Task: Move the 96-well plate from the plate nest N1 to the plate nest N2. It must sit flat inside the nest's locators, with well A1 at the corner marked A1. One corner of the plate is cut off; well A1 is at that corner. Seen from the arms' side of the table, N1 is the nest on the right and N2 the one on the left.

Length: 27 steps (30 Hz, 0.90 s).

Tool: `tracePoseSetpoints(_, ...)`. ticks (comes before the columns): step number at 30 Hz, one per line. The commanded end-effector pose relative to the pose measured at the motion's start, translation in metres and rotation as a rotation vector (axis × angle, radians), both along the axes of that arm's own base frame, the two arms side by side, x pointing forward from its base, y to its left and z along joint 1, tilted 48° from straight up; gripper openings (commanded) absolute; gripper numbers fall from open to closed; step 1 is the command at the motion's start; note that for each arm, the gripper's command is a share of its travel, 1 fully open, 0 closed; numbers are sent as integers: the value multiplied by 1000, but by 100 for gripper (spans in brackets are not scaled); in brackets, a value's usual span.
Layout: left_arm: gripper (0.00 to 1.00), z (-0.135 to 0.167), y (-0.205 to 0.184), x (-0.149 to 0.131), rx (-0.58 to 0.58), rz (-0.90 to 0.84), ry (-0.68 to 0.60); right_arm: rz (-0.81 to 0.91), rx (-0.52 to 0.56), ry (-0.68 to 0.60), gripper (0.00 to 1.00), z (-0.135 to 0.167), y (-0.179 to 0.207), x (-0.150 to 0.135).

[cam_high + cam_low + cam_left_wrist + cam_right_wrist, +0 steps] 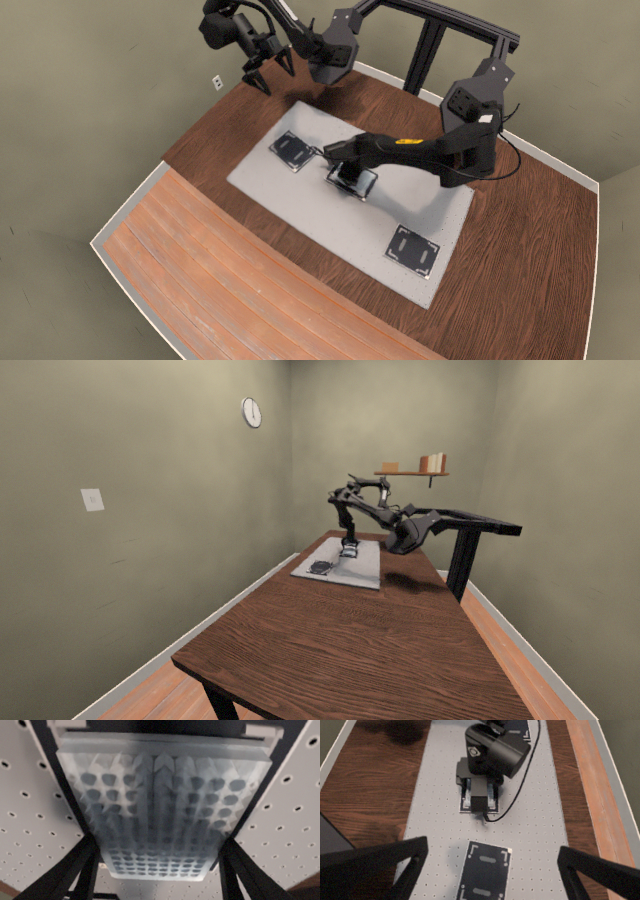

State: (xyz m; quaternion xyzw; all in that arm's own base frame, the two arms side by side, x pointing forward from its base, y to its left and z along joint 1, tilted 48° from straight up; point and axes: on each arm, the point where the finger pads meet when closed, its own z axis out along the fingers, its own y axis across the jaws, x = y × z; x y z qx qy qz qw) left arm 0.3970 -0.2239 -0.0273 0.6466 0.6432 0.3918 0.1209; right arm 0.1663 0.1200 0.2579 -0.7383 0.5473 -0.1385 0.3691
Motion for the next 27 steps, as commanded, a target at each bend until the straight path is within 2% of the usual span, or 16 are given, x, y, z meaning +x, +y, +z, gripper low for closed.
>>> tracePoseSetpoints(1, 79, 20, -14, -20, 1, -19, -1, 4, 8, -5, 100, 6, -2, -5)
tracePoseSetpoints(6, 79, 26, -22, -25, -14, -34, 4, 4, 8, -5, 100, 6, -2, -5)
tracePoseSetpoints(7, 79, 24, -18, -25, -8, -35, 11, -4, 29, -30, 100, 14, -2, -4)
tracePoseSetpoints(12, 79, 36, -1, -18, 12, -77, 29, -51, 116, -123, 100, 32, 24, 32)
tracePoseSetpoints(16, 79, 67, 39, -7, 21, -101, 42, -101, 216, -204, 100, 37, 71, 79)
tracePoseSetpoints(20, 79, 96, 84, -1, 31, -107, 67, -133, 330, -273, 100, 40, 113, 107)
tracePoseSetpoints(22, 79, 96, 84, -1, 31, -107, 67, -133, 330, -273, 100, 40, 113, 107)
tracePoseSetpoints(23, 79, 103, 94, 1, 30, -106, 69, -143, 349, -278, 100, 31, 128, 116)
tracePoseSetpoints(27, 79, 132, 133, 9, 23, -99, 72, -175, 484, -329, 100, 21, 171, 130)
